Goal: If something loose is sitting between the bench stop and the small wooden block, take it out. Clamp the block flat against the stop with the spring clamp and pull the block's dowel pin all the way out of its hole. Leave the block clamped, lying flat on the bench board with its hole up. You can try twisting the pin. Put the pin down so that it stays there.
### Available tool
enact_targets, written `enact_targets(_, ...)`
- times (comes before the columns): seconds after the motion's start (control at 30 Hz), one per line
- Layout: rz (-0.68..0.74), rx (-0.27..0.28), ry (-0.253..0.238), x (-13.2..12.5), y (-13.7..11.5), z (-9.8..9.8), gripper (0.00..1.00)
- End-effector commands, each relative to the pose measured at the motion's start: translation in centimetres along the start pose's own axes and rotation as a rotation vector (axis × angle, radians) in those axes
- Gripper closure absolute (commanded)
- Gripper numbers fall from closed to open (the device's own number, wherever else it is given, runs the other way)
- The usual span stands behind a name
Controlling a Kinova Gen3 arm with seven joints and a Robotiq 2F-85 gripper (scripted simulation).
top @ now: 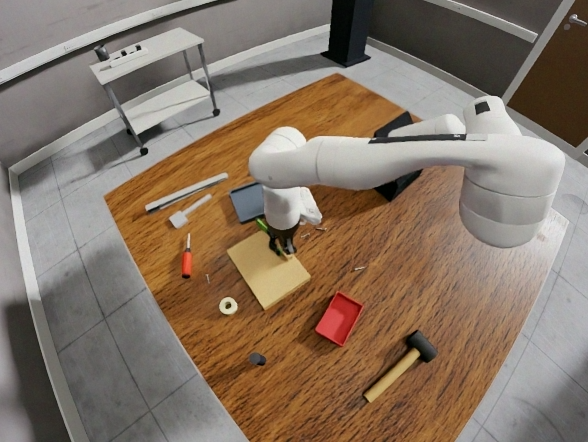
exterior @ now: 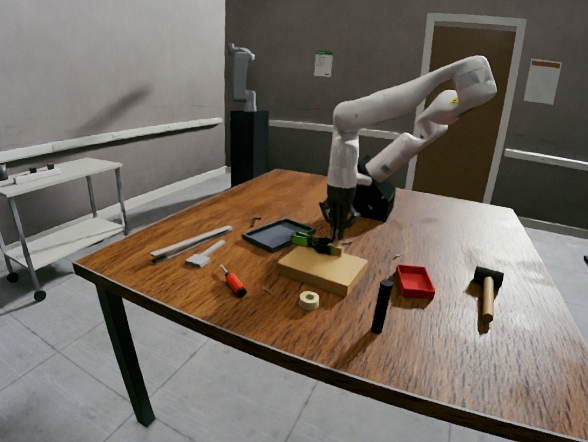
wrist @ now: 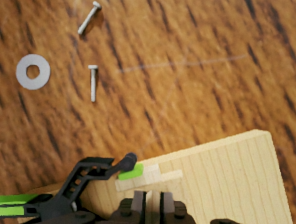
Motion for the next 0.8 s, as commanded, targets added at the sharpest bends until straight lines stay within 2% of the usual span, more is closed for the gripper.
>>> enact_targets(0.0,0.021,-0.002,0.000,-0.01,0.05,-0.10,0.90)
enact_targets(0.77,0.167,-0.002,0.000,-0.01,0.05,-0.12,0.90)
Point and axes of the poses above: the point where the finger pads meet when closed, its own z axis out along the fingers, its own x axis across the jaws, y = z × x, the point moved 7 cm from there along -z, back along the fingers, and after that the axes turned 15 degrees about -z, right-handed, at the moved point
